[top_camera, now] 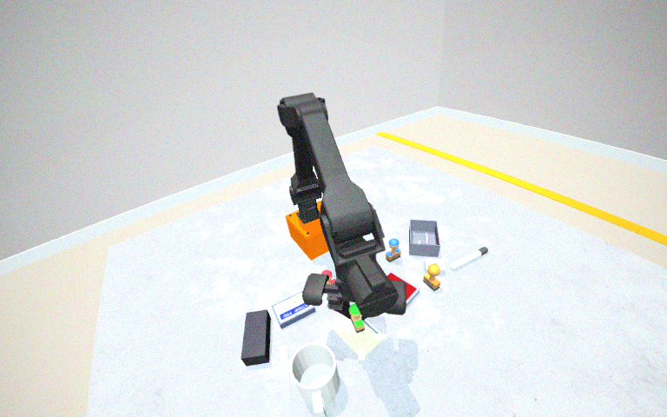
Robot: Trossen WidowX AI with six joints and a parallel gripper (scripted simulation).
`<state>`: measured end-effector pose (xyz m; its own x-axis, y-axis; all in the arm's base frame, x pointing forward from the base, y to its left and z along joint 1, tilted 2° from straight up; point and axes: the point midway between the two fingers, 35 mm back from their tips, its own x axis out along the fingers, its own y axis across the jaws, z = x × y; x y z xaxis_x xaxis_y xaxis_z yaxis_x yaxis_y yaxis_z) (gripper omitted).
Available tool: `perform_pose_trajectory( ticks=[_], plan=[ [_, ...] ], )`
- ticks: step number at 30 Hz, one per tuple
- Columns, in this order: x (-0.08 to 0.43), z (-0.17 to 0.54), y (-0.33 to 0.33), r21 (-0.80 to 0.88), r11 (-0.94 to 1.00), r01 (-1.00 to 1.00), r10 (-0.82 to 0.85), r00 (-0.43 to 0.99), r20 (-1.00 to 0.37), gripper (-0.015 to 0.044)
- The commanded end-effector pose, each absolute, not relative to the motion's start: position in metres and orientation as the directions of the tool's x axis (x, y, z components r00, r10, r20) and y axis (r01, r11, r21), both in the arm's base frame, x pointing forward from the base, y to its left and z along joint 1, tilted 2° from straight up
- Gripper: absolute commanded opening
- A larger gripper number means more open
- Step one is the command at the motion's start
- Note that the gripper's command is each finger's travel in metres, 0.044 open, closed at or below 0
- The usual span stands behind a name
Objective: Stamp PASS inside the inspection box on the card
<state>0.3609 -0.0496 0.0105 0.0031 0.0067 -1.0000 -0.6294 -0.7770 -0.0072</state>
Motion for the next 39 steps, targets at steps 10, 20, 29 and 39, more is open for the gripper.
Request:
perform_pose_trajectory(
  ticks=[10,20,29,39],
  plan=[
    [0.361,0.002,-0.050,-0.005,-0.779,-0.627,0.004,0.004,-1.000,0.0000],
    [0.361,-0.005,-0.050,-0.006,-0.779,-0.627,0.004,0.004,-1.000,0.0000],
    [0.360,-0.011,-0.050,-0.006,-0.779,-0.627,0.004,0.004,-1.000,0.0000],
    [0.360,-0.017,-0.050,-0.006,-0.779,-0.627,0.004,0.004,-1.000,0.0000]
  ],
)
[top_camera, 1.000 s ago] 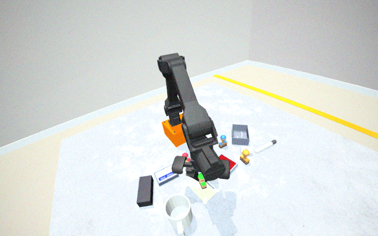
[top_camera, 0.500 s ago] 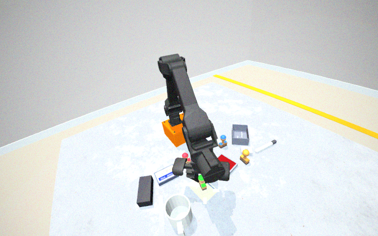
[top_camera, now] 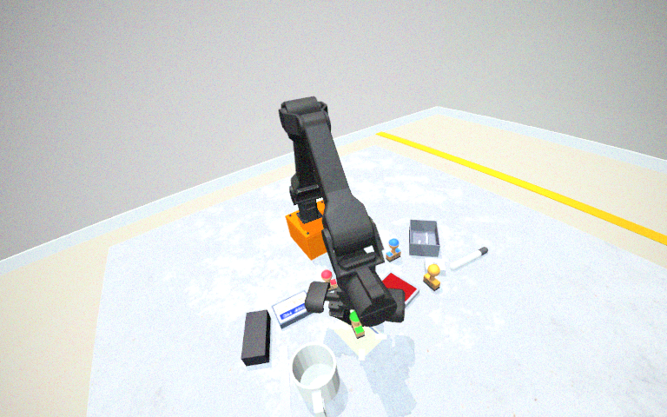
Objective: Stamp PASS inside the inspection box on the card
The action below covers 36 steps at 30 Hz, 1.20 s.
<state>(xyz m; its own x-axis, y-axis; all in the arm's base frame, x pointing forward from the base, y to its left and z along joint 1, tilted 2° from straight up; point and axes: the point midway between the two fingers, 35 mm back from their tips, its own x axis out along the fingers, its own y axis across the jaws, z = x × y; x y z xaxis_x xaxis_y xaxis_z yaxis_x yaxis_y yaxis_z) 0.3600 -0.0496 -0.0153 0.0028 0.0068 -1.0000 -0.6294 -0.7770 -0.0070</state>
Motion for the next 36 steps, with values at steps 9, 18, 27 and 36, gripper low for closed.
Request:
perform_pose_trajectory(
  ticks=[9,18,27,36],
  plan=[
    [0.3594,-0.0231,-0.0499,-0.006,-0.779,-0.627,0.004,0.004,-1.000,0.0000],
    [0.3594,-0.0245,-0.0499,-0.006,-0.779,-0.627,0.004,0.004,-1.000,0.0000],
    [0.3594,-0.0262,-0.0499,-0.006,-0.779,-0.627,0.004,0.004,-1.000,0.0000],
    [0.3594,-0.0277,-0.0499,-0.006,-0.779,-0.627,0.004,0.004,-1.000,0.0000]
  ],
)
